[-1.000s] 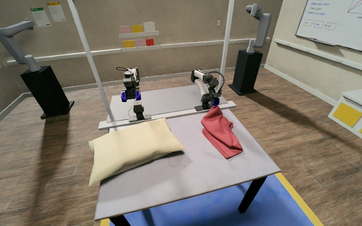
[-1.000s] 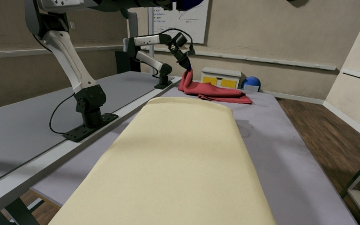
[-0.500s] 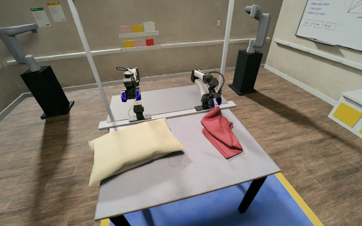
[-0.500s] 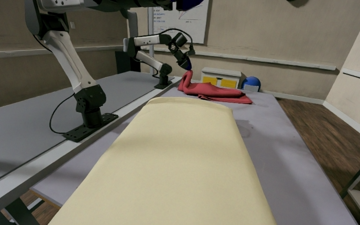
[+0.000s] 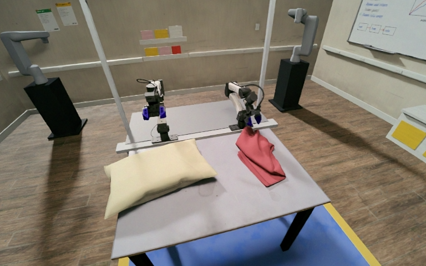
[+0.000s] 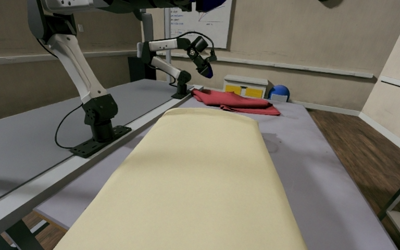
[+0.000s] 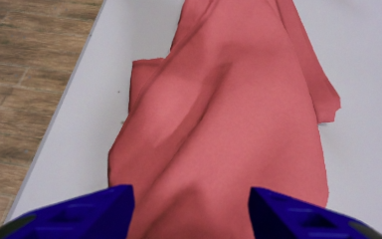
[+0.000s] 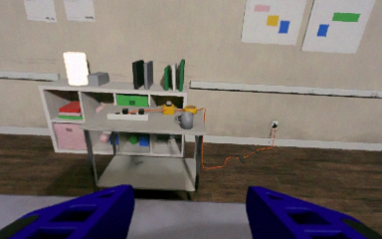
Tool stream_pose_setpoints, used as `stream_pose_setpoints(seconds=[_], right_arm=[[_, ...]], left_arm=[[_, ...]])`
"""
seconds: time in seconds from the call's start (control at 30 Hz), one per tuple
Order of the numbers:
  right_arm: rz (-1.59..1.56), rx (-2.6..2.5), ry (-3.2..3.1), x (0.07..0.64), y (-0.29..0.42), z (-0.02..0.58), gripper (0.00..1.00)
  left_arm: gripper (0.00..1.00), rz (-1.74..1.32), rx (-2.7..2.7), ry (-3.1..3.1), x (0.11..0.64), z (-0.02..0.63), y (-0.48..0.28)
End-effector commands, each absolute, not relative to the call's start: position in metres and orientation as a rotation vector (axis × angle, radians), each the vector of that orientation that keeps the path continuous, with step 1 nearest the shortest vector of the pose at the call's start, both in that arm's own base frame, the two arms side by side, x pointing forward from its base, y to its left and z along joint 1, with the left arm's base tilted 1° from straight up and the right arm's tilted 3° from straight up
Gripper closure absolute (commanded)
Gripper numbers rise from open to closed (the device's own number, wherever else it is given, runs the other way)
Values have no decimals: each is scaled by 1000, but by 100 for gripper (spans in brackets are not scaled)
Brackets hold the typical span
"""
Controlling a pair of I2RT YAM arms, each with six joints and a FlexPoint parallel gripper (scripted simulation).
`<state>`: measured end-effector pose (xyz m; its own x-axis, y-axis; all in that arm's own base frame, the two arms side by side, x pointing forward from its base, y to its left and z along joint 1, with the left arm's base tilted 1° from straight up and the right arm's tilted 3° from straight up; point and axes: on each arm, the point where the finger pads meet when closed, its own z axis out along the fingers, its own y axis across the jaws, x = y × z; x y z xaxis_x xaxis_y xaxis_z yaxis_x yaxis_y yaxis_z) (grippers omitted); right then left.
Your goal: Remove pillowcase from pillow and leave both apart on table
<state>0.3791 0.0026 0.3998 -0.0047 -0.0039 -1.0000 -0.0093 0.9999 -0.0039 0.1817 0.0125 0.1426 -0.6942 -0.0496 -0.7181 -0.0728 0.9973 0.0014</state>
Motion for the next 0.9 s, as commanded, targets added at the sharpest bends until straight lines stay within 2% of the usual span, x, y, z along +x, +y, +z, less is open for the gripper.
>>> stream_pose_setpoints(seconds=[0.0,0.87], right_arm=[[15,-7,1538,379,4,416,40],[15,-7,1538,379,4,416,40]], left_arm=[[40,43,-94,2328,183,148,14],[40,39,-91,2321,183,179,12]])
